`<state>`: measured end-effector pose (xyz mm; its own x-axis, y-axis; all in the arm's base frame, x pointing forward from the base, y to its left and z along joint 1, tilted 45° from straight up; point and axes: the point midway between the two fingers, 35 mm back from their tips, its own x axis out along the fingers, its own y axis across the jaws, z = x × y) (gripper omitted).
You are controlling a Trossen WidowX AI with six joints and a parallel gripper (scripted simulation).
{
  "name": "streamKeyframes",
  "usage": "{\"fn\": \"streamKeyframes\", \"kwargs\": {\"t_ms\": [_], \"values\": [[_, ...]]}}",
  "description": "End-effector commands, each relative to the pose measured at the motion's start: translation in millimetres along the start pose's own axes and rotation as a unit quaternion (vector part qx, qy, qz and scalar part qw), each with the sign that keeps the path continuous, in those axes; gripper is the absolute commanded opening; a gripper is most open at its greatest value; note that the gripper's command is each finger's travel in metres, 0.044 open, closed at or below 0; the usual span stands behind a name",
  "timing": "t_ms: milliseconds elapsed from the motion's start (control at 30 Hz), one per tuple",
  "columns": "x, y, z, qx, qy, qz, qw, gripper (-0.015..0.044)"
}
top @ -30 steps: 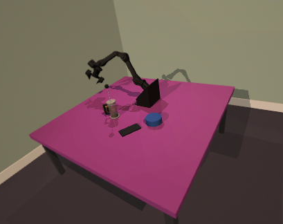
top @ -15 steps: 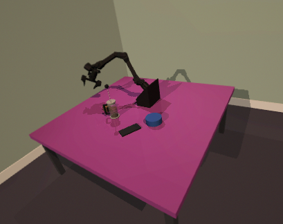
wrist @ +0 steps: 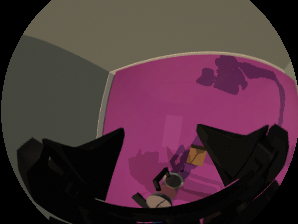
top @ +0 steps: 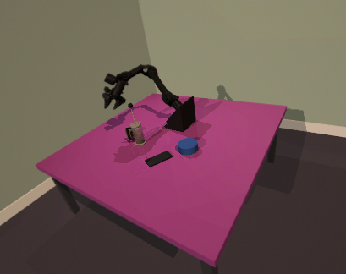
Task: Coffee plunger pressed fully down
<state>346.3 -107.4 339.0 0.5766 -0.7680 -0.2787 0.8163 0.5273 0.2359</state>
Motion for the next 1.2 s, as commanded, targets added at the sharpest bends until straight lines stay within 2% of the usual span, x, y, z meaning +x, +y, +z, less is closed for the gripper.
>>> {"fn": "streamKeyframes", "kwargs": {"t_ms": [0, 167, 500, 633, 900, 1167], "values": [[-33, 30, -43, -0.118, 0.008, 0.035, 0.992, 0.044], [-84, 57, -86, -0.262, -0.009, 0.088, 0.961, 0.044], [-193, 70, -155, -0.495, -0.103, 0.176, 0.845, 0.044], [-188, 66, -159, -0.499, -0.103, 0.177, 0.842, 0.044], [-149, 40, -179, -0.498, -0.105, 0.177, 0.842, 0.044], [-143, 42, -181, -0.499, -0.104, 0.177, 0.842, 0.044]]}}
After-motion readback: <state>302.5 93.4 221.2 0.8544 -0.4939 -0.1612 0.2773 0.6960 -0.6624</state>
